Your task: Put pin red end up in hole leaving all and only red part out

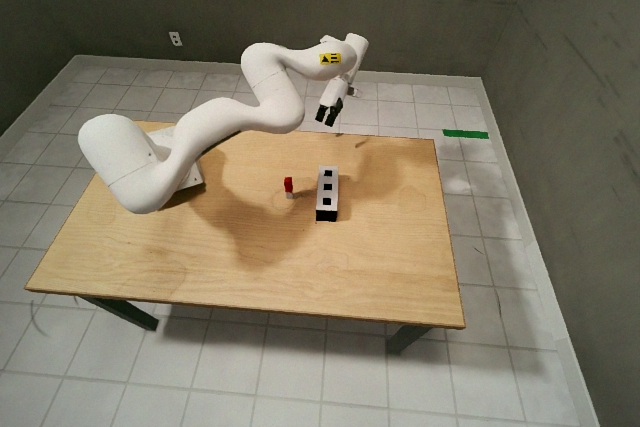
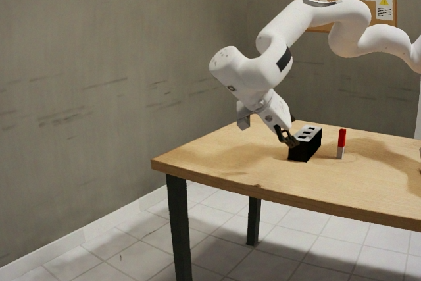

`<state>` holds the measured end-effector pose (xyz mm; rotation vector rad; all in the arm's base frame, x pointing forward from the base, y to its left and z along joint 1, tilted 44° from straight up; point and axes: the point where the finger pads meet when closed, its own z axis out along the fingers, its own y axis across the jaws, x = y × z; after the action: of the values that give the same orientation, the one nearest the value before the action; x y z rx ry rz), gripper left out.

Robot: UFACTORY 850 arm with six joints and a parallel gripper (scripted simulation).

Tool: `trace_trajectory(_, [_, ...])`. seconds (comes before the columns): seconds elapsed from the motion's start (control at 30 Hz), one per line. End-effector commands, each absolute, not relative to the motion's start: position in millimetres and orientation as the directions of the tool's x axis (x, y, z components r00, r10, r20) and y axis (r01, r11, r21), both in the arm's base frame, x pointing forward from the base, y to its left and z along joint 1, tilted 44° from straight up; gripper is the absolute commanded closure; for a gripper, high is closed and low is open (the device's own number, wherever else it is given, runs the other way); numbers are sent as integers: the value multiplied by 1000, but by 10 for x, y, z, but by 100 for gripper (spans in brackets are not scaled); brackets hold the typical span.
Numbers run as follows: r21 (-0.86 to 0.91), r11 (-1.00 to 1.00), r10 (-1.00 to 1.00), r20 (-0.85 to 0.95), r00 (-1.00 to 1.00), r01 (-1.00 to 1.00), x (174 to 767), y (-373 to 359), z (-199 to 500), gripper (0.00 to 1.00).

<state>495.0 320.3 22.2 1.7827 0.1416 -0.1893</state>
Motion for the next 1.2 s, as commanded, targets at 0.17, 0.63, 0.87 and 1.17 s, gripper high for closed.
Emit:
trace_trajectory(0.17, [821,-446,95,-352,931,356,4870,3519,624,0])
trace_trajectory(0.63, [591,-637,279,-422,862,496,4673,3842,1076,0])
trace_trajectory(0.87, [525,-670,328,-426,843,526,4673,3842,1076,0])
trace_trajectory(1.17, [525,-670,328,-426,843,526,4673,3842,1076,0])
